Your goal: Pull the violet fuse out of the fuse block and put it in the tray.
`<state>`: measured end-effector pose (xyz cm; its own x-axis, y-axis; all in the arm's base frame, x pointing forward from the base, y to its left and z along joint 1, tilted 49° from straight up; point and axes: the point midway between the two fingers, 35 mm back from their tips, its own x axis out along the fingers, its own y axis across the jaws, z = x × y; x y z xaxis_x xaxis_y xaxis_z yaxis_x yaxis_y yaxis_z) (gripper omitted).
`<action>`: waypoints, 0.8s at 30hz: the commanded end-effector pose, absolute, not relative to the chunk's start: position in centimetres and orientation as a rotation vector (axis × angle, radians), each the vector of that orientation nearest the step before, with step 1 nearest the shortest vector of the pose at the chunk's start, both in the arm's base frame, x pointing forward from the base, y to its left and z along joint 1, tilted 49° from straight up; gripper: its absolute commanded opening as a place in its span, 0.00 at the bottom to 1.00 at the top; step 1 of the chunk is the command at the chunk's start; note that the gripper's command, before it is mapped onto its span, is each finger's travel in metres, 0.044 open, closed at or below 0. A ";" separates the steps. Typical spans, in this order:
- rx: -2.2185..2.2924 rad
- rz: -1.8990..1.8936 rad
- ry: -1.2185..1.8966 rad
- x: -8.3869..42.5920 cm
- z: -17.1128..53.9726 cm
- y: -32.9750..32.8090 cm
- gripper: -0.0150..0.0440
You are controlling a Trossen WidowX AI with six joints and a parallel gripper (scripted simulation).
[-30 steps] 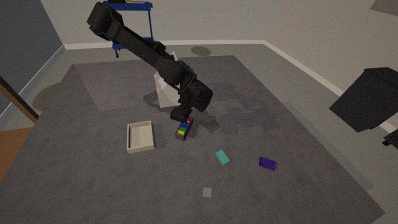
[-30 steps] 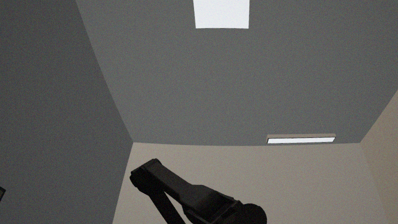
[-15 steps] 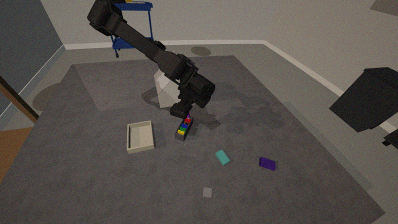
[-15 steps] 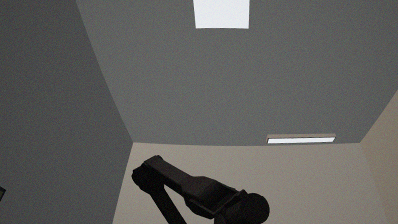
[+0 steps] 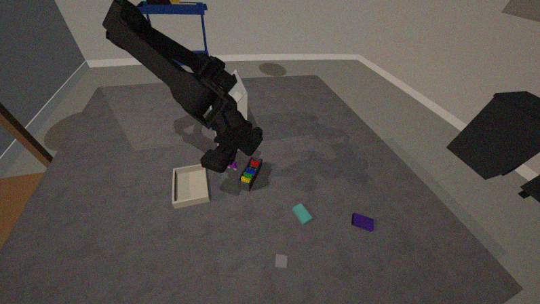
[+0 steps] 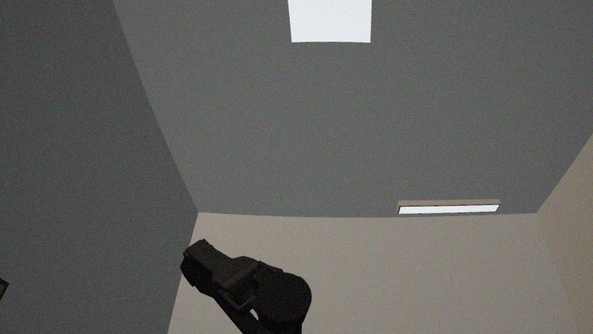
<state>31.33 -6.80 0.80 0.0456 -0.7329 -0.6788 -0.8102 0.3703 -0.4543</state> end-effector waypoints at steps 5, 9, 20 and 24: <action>-1.386 0.099 1.699 31.7 5.0 -10.5 0.25; -1.392 0.091 1.701 31.4 7.4 -12.6 0.25; -1.405 0.074 1.707 30.6 10.5 -15.6 0.25; -1.404 0.074 1.707 30.6 10.1 -16.1 0.25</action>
